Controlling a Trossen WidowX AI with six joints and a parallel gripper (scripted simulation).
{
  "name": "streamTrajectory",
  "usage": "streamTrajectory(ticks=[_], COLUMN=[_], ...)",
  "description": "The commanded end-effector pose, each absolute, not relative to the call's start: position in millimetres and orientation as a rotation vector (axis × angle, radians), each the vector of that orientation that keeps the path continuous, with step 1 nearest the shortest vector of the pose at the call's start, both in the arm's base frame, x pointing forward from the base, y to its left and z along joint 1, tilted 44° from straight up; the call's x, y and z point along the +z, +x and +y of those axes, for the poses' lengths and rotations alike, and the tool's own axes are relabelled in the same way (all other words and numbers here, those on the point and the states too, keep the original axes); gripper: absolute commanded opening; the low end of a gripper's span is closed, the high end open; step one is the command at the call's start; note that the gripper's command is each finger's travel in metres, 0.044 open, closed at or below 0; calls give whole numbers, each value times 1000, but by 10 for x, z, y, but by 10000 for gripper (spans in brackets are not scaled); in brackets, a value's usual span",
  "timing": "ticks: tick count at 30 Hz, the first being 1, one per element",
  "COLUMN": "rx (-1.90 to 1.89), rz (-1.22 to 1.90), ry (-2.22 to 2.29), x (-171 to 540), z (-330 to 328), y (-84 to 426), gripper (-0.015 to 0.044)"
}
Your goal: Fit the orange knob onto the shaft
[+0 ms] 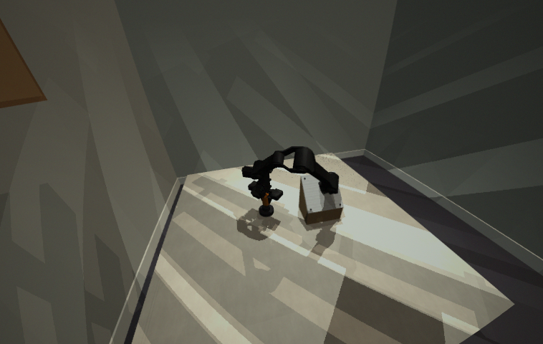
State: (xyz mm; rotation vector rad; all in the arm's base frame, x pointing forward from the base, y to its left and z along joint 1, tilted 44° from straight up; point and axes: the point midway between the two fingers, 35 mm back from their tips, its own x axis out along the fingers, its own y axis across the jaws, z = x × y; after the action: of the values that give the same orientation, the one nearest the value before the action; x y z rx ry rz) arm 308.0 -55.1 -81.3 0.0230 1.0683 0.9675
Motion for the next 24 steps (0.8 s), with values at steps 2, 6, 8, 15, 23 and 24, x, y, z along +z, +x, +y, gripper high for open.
streamTrajectory(ticks=[2,6,8,15,23,24], rx=[963,963,963,963,964,964], rz=[1063,1063,1063,1063,1063,1063], ry=[16,16,16,16,16,16], x=[-799,-794,-792,-794,-799,-801], z=[-584,-583,-579,-569,-566,-565], y=[3124,3144,3146,3137,3120,3119], gripper=[0,0,0,0,0,0])
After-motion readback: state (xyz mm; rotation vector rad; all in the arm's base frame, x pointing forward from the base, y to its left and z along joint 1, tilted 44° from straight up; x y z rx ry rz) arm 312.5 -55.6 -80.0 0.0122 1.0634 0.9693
